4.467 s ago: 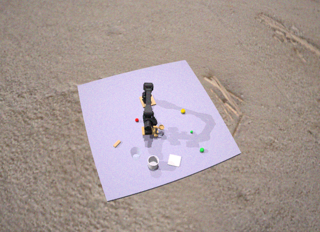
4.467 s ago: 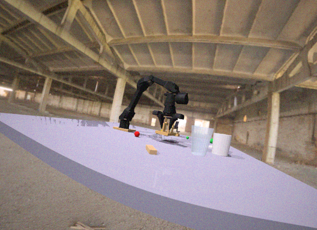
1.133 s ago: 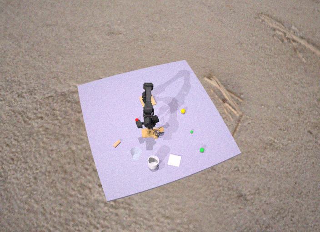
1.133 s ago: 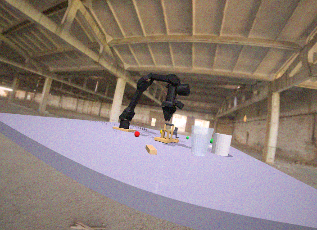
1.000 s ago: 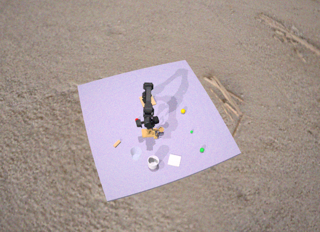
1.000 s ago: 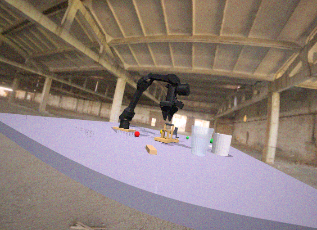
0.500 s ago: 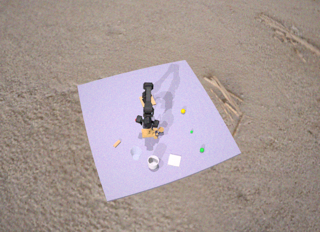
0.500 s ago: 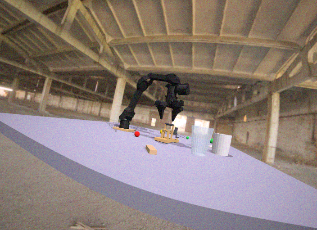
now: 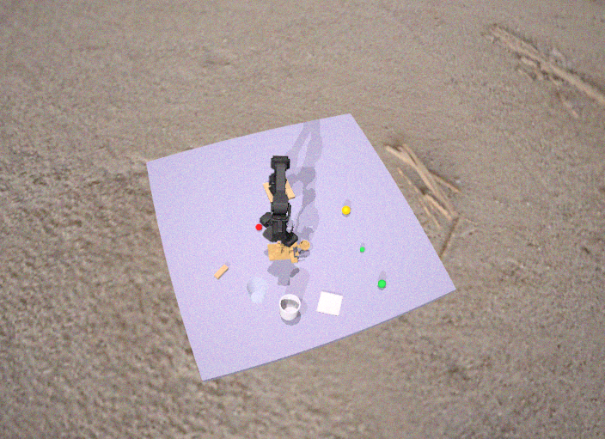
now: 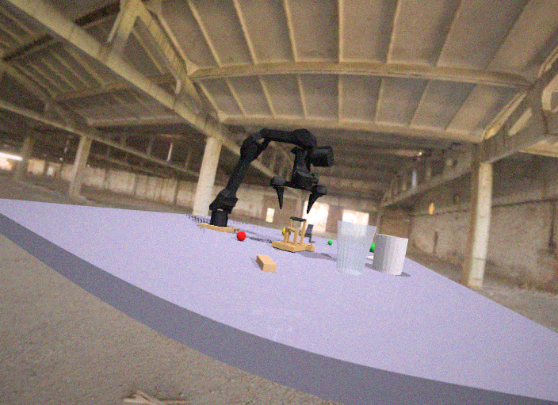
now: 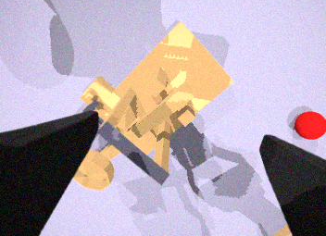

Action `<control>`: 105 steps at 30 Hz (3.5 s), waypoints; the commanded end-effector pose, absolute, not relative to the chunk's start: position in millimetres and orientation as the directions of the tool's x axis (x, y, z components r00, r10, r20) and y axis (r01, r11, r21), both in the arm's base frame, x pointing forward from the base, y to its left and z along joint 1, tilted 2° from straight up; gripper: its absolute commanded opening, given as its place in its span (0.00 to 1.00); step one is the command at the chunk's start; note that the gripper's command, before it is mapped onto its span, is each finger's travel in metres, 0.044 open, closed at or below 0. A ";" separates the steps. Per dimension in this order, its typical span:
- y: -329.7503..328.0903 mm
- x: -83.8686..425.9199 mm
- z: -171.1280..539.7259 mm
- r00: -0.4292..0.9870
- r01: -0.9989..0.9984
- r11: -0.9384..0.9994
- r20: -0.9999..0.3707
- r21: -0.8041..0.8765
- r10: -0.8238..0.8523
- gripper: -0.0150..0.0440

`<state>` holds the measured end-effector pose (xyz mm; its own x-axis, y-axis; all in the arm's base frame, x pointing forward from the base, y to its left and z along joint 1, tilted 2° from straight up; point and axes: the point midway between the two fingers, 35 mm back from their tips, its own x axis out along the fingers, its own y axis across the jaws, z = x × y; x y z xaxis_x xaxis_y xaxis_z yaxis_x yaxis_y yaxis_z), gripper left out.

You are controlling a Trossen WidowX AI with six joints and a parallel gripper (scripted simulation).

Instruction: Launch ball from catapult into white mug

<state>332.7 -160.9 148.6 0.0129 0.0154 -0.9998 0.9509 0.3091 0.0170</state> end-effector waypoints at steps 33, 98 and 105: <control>-160.2 332.9 99.7 0.016 0.939 -0.343 -1.000 0.010 0.016 1.00; -160.3 333.3 104.3 0.016 0.987 -0.160 -1.000 0.014 0.014 0.25; -160.6 335.3 103.5 0.016 0.997 0.076 -1.000 0.017 0.015 0.25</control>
